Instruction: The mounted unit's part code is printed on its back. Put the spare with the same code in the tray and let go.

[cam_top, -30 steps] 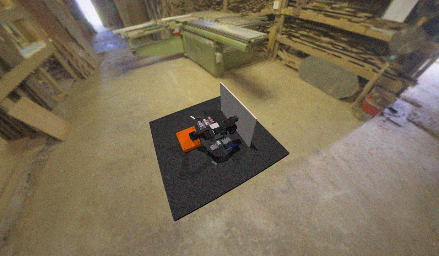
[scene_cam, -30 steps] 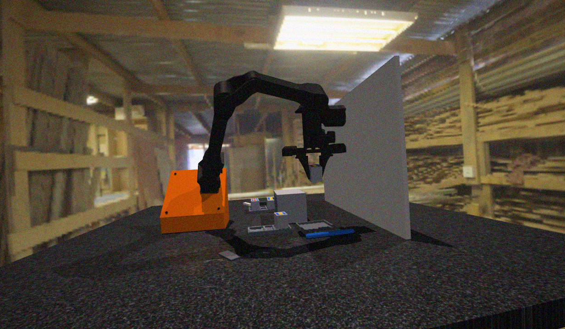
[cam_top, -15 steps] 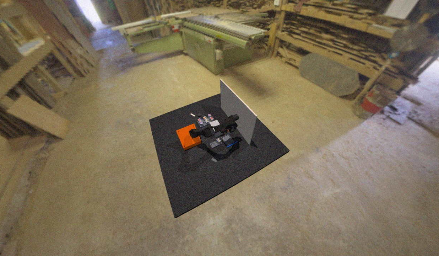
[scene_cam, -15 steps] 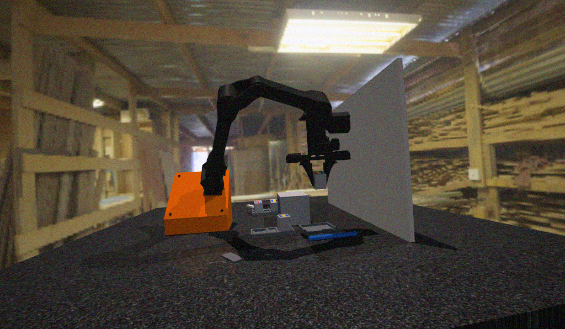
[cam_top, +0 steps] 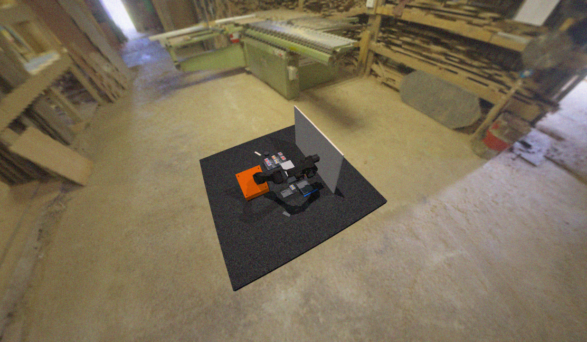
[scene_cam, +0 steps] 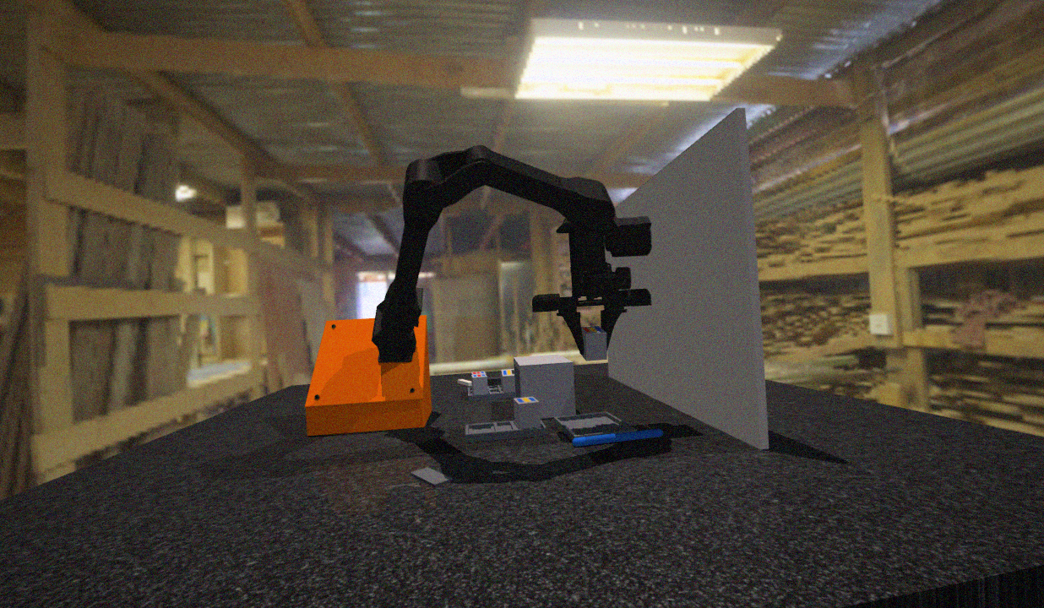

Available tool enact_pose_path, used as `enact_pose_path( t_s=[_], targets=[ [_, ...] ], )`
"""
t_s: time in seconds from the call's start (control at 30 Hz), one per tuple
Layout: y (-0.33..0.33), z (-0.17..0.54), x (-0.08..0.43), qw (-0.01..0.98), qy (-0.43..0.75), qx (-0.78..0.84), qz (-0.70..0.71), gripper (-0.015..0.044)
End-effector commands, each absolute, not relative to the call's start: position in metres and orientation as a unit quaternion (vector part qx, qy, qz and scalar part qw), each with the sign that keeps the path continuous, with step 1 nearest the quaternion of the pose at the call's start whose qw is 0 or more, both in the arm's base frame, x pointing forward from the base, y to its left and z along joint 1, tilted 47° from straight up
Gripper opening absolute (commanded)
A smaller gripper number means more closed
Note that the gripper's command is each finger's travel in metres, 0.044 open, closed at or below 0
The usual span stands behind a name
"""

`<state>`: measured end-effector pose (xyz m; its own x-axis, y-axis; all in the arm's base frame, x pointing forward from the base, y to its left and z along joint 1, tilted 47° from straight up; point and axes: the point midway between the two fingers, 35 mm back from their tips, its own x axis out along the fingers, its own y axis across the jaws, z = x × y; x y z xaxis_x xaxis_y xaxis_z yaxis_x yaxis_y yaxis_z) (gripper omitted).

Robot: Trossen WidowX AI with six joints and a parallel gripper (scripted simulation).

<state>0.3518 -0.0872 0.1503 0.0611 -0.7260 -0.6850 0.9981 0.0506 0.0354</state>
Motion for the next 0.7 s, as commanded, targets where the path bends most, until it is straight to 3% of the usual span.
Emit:
enact_pose_path(
  t_s=[0.0,0.67],
  targets=[
    [-0.090,0.146,0.351,0.677,0.260,0.264,-0.636,0.0000],
    [-0.104,0.132,0.353,0.677,0.260,0.264,-0.636,0.0000]
  ],
)
